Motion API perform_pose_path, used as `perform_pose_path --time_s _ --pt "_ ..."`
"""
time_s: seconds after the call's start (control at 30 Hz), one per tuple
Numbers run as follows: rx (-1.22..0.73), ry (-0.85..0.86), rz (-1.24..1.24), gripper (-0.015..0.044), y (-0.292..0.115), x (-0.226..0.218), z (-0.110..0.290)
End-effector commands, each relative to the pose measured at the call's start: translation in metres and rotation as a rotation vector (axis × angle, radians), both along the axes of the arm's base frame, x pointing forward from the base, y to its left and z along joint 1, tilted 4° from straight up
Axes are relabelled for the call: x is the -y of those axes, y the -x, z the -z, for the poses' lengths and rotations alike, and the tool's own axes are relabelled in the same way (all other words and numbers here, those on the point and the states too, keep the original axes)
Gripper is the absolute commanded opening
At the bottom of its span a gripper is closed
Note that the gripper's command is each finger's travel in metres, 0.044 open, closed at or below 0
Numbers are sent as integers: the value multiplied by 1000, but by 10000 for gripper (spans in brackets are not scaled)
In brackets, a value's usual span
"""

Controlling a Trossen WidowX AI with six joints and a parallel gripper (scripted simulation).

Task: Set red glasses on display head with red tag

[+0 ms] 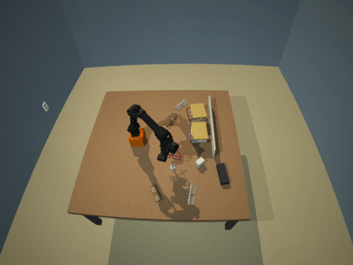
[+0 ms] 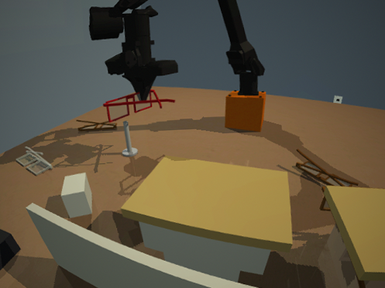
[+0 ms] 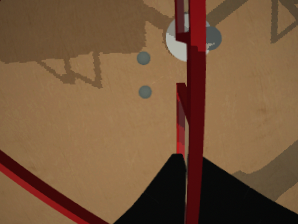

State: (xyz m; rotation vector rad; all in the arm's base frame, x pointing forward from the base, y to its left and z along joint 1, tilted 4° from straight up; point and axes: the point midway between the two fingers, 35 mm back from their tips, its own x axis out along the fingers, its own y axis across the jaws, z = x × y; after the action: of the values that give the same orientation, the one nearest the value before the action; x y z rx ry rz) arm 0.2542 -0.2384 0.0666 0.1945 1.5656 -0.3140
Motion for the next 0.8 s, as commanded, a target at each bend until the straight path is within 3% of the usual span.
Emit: perform_pose_path --time_s 0.0,0.17,0.37,0.77 --pt "-8 5 1 0 11 27 -1" --pt "-11 9 1 0 24 54 -2" --pt "-11 9 1 0 25 55 2" --pt "-11 9 1 0 27 59 58"
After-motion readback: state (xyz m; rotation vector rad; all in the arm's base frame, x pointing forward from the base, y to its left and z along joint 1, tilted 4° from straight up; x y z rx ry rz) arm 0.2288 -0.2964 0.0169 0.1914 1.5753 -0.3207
